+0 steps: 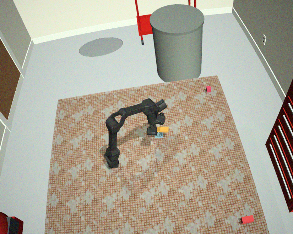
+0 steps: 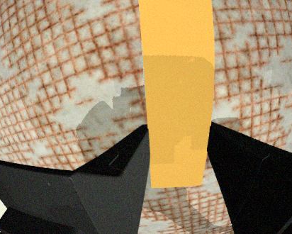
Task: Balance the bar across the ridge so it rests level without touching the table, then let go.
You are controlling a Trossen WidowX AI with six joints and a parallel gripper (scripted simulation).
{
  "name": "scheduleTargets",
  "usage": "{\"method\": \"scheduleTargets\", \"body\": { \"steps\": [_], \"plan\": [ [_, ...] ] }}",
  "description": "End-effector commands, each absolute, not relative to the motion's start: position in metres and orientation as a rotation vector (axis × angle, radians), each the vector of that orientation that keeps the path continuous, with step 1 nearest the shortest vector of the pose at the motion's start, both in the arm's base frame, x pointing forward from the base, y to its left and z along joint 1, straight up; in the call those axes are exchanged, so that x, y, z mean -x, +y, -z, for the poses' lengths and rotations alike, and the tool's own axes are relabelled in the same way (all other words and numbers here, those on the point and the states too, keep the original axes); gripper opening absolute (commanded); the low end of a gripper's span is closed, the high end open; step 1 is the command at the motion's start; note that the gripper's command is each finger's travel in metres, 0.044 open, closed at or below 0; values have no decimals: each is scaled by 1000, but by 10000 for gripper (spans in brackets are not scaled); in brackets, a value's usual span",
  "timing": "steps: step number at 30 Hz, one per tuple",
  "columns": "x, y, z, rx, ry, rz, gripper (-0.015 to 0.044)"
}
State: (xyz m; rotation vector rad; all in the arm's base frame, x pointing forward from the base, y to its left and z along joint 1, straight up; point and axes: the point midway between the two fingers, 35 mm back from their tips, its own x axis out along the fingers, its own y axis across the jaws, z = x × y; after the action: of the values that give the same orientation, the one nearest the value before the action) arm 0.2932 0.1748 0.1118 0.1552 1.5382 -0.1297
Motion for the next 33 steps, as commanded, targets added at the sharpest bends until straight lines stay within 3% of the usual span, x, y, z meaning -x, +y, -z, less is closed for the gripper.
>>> {"method": "scheduleTargets", "body": {
  "steps": [1, 3, 33],
  "plan": [
    [-293, 175, -112, -155, 1538, 130, 131],
    [-293, 175, -112, -155, 1538, 130, 167],
    [-293, 175, -112, -155, 1538, 130, 171]
  ]
}}
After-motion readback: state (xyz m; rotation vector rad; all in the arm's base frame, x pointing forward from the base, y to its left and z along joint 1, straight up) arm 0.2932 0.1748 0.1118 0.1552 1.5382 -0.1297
